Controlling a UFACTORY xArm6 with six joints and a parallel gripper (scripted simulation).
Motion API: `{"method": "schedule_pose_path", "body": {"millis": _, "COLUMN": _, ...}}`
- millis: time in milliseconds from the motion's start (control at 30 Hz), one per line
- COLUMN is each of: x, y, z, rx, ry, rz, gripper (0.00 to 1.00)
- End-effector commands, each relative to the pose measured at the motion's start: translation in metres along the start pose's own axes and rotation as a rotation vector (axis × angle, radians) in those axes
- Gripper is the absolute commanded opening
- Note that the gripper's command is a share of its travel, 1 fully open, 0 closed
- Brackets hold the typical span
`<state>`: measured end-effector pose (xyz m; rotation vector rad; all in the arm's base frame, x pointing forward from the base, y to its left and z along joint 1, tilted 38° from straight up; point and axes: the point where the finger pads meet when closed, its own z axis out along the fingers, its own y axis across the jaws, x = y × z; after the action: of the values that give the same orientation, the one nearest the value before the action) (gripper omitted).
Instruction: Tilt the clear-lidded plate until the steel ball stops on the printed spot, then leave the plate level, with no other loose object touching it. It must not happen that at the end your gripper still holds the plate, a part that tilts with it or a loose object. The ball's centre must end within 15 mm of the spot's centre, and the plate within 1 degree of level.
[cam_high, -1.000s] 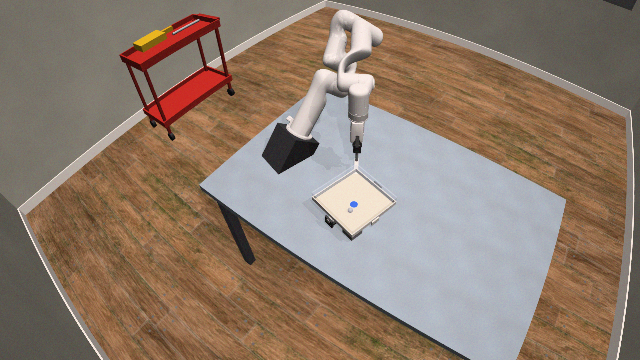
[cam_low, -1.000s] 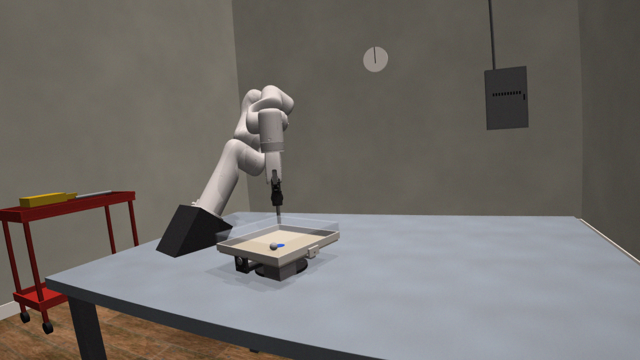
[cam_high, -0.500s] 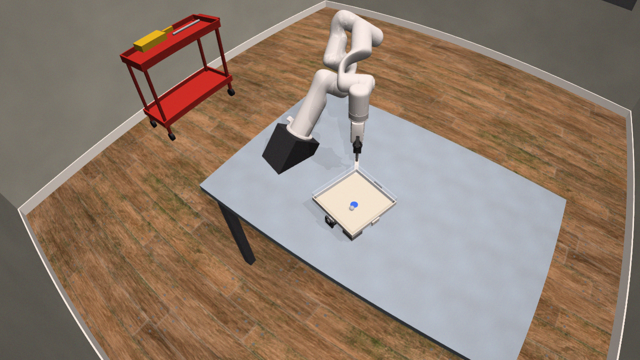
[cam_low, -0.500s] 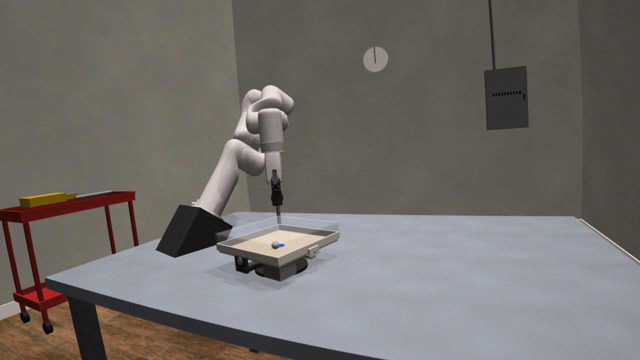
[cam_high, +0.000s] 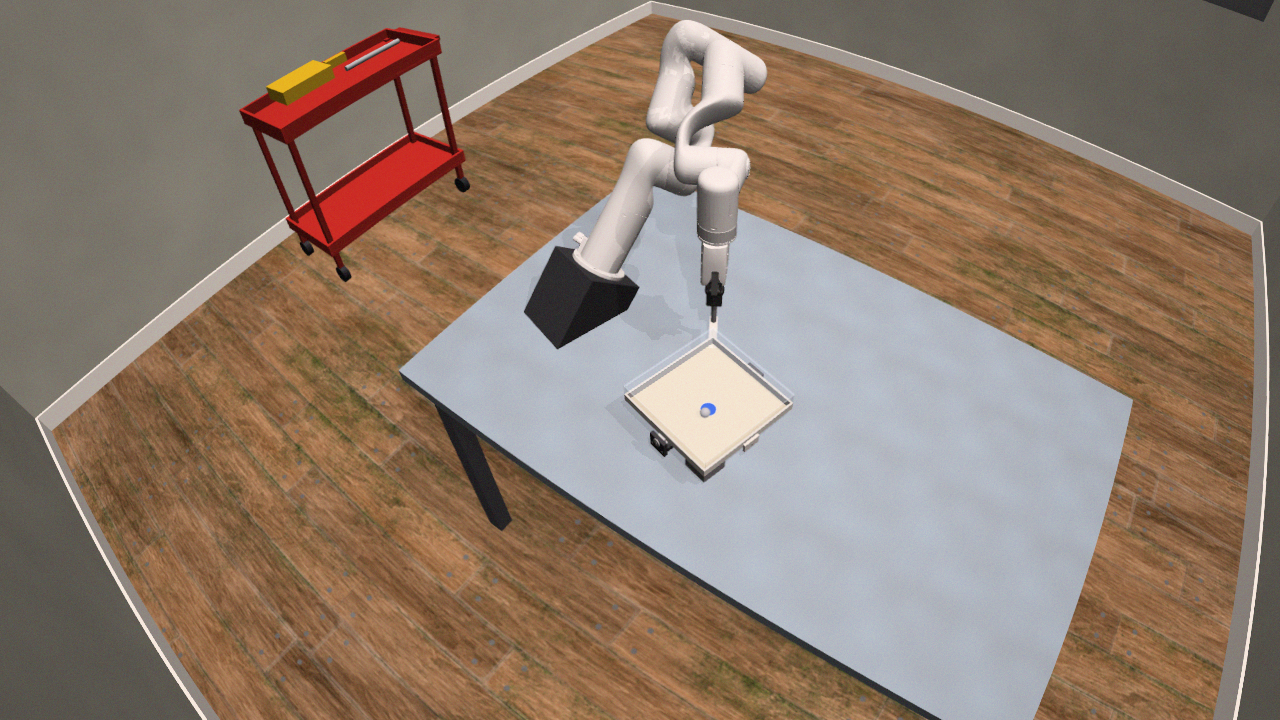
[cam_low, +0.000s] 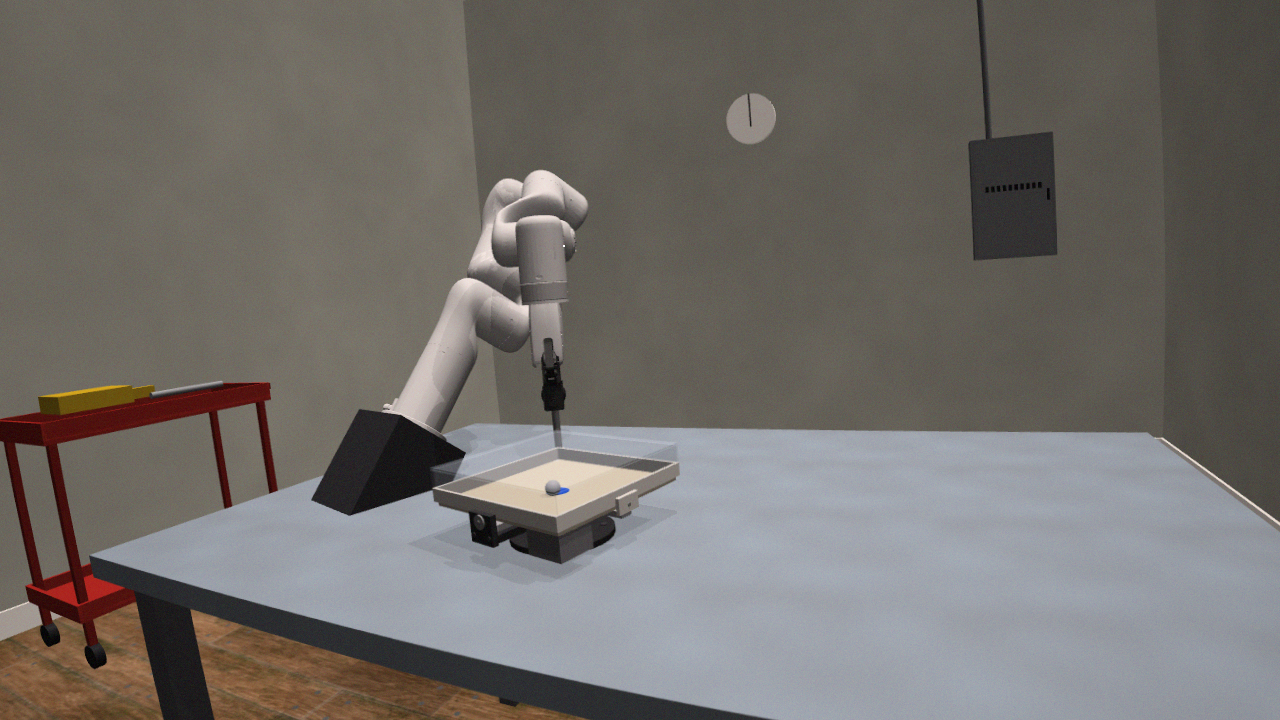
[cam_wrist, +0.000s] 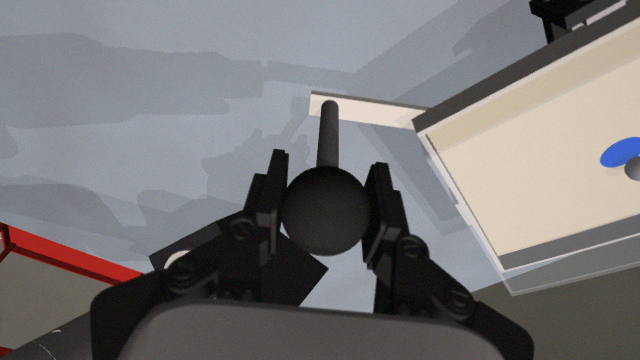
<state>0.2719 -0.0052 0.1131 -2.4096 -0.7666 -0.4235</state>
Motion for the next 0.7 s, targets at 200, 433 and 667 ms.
{"method": "schedule_pose_path", "body": {"millis": 200, "x": 0.0004, "y": 0.0002, "z": 0.0004, "rx": -0.003, "ry": 0.001, "rz": -0.001, "gripper": 0.00}}
{"method": "schedule_pose_path", "body": {"millis": 433, "x": 0.0007, "y": -0.0001, "z": 0.0011, "rx": -0.003, "ry": 0.001, "rz": -0.001, "gripper": 0.00}}
{"method": "schedule_pose_path", "body": {"millis": 667, "x": 0.0014, "y": 0.0001, "z": 0.0007, "rx": -0.003, "ry": 0.001, "rz": -0.001, "gripper": 0.00}}
